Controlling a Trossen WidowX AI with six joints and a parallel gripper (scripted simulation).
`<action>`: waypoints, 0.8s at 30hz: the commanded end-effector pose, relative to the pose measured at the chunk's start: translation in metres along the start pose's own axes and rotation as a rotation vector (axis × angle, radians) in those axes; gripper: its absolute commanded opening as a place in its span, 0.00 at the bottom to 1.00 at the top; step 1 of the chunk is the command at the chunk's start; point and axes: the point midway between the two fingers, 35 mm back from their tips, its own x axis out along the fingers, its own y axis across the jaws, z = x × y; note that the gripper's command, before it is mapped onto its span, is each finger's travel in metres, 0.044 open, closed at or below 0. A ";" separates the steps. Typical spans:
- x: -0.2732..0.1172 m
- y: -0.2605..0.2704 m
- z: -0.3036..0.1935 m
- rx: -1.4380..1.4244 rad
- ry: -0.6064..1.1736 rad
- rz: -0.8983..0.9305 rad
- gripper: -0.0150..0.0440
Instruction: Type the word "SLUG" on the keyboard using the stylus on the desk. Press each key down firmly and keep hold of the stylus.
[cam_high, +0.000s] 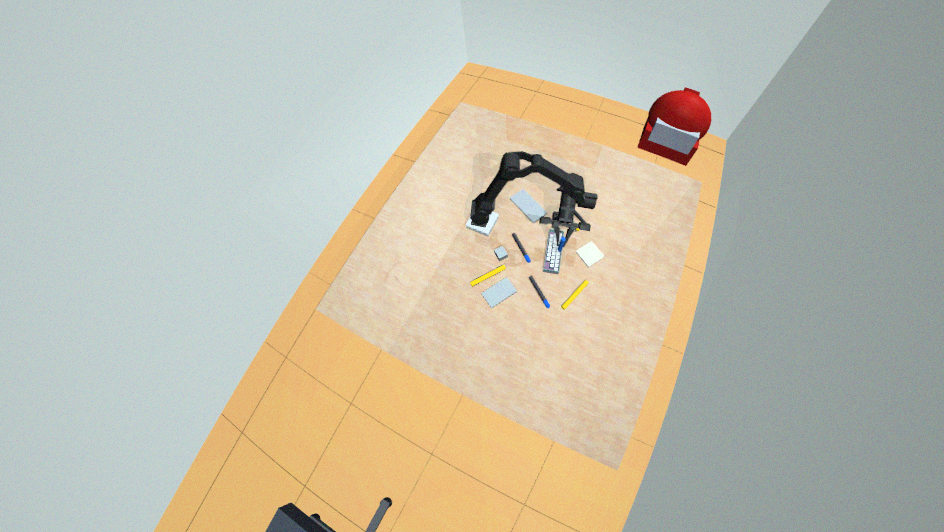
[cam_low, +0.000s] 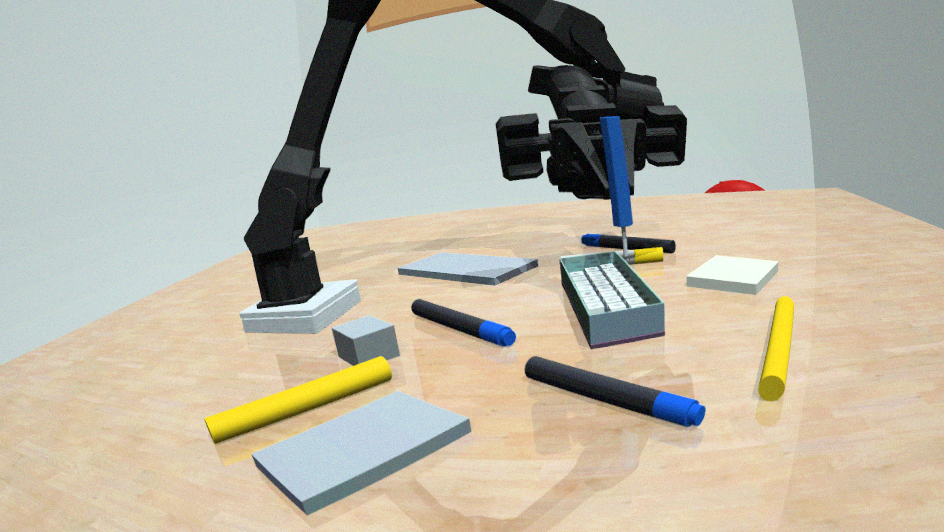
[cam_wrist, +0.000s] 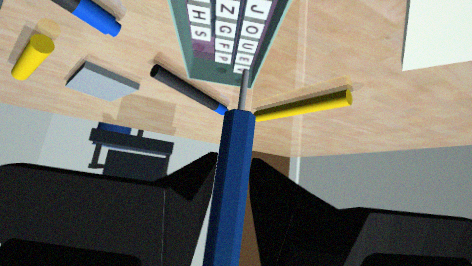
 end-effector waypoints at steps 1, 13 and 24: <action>0.013 0.000 -0.013 0.000 0.016 0.001 0.25; 0.025 0.000 0.003 0.000 0.017 0.002 0.25; 0.025 0.000 0.003 0.000 0.017 0.002 0.25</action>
